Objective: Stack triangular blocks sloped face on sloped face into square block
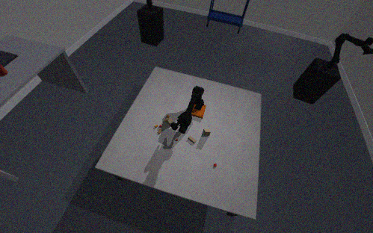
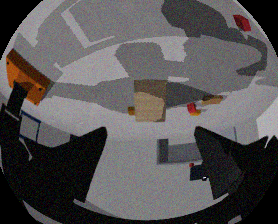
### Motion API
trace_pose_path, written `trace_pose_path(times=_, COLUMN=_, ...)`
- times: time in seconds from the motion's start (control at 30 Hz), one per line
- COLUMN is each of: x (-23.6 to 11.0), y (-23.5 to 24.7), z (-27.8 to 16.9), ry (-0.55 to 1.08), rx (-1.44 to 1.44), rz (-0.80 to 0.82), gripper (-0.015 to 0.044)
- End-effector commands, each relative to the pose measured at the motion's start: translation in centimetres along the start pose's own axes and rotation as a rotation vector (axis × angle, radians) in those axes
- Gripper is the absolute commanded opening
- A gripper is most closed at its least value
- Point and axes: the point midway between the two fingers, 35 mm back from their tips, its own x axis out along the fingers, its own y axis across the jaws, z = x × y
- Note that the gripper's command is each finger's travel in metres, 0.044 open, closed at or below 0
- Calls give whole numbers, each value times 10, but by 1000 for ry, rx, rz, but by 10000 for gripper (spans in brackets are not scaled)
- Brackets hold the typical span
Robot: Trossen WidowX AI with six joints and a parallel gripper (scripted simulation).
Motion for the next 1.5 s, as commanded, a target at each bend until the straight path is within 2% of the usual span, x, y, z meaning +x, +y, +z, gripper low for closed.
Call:
trace_pose_path(times=0.0, x=12, y=-2, z=0, ry=11, rx=4, rz=-9, gripper=440)
trace_pose_path(times=0.33, x=97, y=-1, z=-3, ry=20, rx=4, rz=-9, gripper=440)
trace_pose_path(times=0.8, x=99, y=-1, z=-3, ry=21, rx=4, rz=-8, gripper=440)
trace_pose_path(times=1.1, x=98, y=-1, z=-2, ry=16, rx=8, rz=-8, gripper=204)
trace_pose_path(times=1.33, x=98, y=-1, z=-2, ry=16, rx=8, rz=-8, gripper=157)
trace_pose_path(times=1.47, x=97, y=-1, z=-3, ry=16, rx=8, rz=-8, gripper=52)
